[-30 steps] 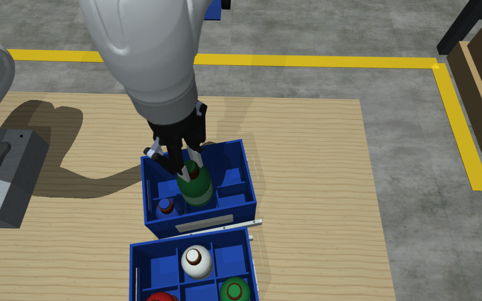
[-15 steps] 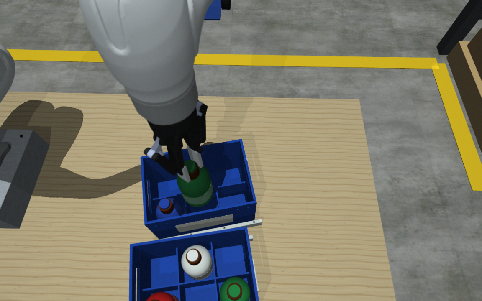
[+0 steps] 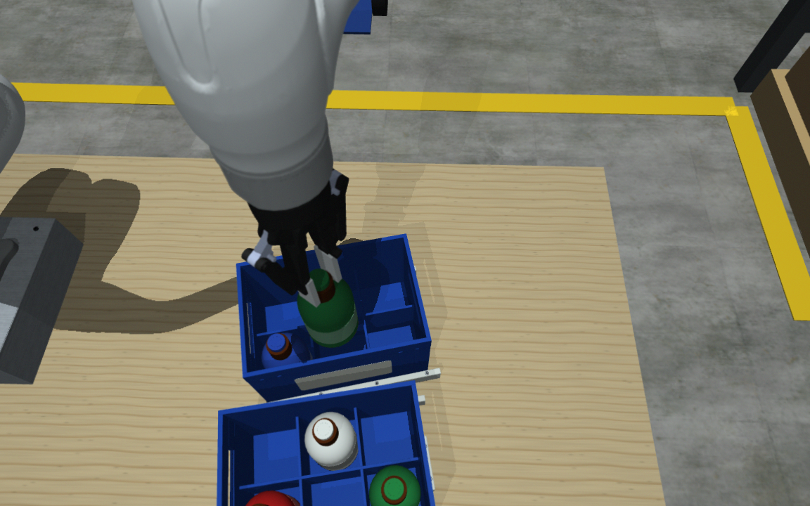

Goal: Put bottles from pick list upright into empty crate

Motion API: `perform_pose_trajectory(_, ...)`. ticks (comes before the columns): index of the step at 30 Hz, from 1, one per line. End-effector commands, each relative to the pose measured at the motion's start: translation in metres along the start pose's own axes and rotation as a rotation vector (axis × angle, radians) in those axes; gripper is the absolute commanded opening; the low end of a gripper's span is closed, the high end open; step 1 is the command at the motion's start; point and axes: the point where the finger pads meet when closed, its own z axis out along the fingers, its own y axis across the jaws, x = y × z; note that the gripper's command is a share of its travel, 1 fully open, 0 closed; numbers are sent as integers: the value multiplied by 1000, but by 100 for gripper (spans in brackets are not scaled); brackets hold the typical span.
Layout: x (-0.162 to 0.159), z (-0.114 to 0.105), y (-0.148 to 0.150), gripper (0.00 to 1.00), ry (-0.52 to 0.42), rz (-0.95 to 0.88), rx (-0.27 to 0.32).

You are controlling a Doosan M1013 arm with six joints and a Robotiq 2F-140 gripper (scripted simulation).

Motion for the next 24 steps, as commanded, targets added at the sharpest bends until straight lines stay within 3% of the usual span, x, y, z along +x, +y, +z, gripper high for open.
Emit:
perform_pose_trajectory(1, 0, 0, 0, 0, 0, 0, 0)
perform_pose_trajectory(24, 0, 19, 0, 0, 0, 0, 0)
